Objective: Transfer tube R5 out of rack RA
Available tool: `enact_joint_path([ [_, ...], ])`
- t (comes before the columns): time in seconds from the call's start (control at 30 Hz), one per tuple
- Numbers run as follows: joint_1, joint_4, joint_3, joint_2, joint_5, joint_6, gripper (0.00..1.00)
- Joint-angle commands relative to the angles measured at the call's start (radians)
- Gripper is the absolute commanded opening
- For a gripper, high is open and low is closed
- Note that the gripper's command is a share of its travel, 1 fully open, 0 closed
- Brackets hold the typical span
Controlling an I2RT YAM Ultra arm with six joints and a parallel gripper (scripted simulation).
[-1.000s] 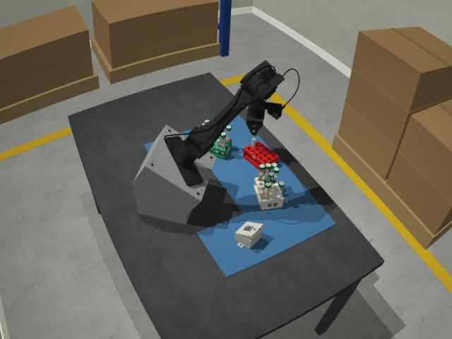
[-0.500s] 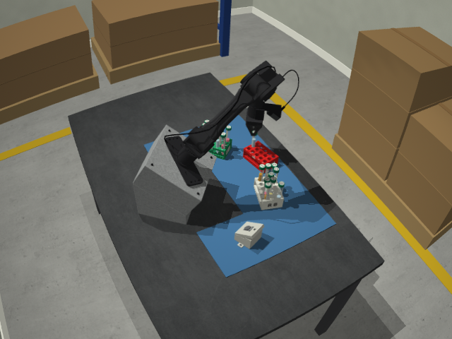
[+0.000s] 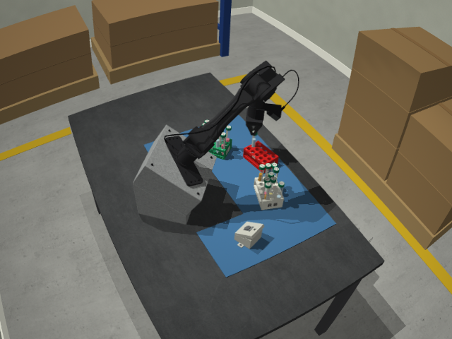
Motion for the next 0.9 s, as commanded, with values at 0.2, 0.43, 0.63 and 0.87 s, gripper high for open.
enact_joint_path([
  [0.2, 0.005, 0.008, 0.003, -0.006, 0.003, -0.006, 0.0],
  [0.43, 0.005, 0.008, 0.003, -0.006, 0.003, -0.006, 0.0],
  [0.63, 0.021, -0.021, 0.028, -0.034, 0.012, 0.006, 0.0],
  [0.87, 0.028, -0.043, 0.037, -0.043, 0.013, 0.017, 0.0],
])
